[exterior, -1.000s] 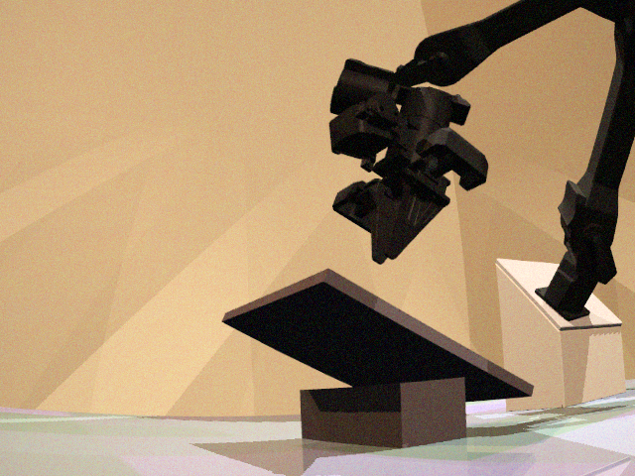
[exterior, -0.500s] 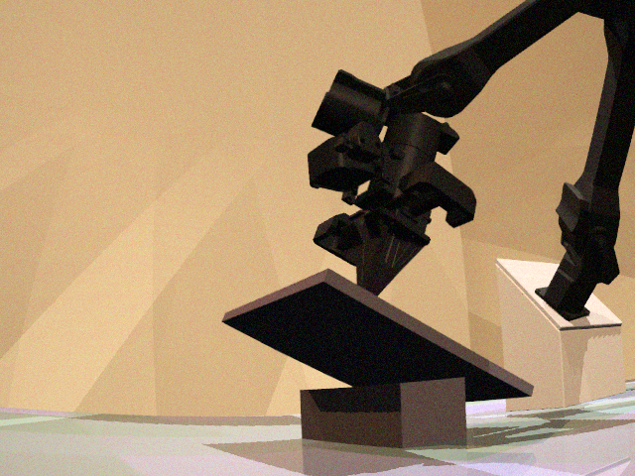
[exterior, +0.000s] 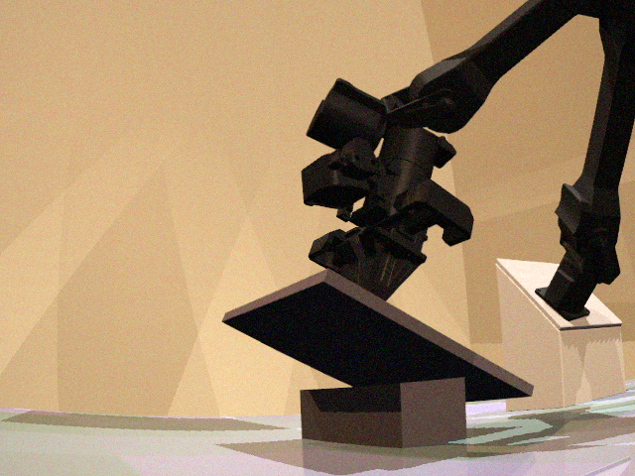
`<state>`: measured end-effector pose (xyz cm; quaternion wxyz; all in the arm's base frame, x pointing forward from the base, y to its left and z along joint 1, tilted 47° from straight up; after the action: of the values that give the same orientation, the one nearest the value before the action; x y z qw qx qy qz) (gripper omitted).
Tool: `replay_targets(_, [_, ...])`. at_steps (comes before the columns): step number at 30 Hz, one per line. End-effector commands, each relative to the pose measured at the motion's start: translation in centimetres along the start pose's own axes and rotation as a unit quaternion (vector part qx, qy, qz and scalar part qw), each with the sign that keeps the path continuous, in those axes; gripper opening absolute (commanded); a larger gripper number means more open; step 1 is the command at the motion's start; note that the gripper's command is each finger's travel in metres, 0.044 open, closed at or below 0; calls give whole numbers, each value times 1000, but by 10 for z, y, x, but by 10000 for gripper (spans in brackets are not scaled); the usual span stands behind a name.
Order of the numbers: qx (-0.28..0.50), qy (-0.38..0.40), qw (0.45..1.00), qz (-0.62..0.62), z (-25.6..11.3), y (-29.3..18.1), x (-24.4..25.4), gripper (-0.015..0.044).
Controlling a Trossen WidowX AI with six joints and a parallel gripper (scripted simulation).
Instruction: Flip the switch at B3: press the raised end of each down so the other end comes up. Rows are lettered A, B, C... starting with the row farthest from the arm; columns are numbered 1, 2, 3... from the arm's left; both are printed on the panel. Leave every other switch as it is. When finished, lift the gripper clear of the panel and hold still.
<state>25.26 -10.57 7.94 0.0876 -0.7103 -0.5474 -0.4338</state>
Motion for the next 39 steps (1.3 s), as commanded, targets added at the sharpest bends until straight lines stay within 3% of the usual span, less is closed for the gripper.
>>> replay_targets(1, [0,-2,1000,2,1,0,-1,0])
replay_targets(39, [-1,-2,1000,2,5,0,-1,0])
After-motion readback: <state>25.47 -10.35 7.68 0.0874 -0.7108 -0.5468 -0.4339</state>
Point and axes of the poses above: the point midway between the two fingers, 35 mm back from their tips, its own z axis out along the fingers, its own x axis across the jaws, y = z × x, the point moved 9 cm from there along -z, back along the fingers, and after that the axes turned 2 degrees about -z, right-handed, at the moved point
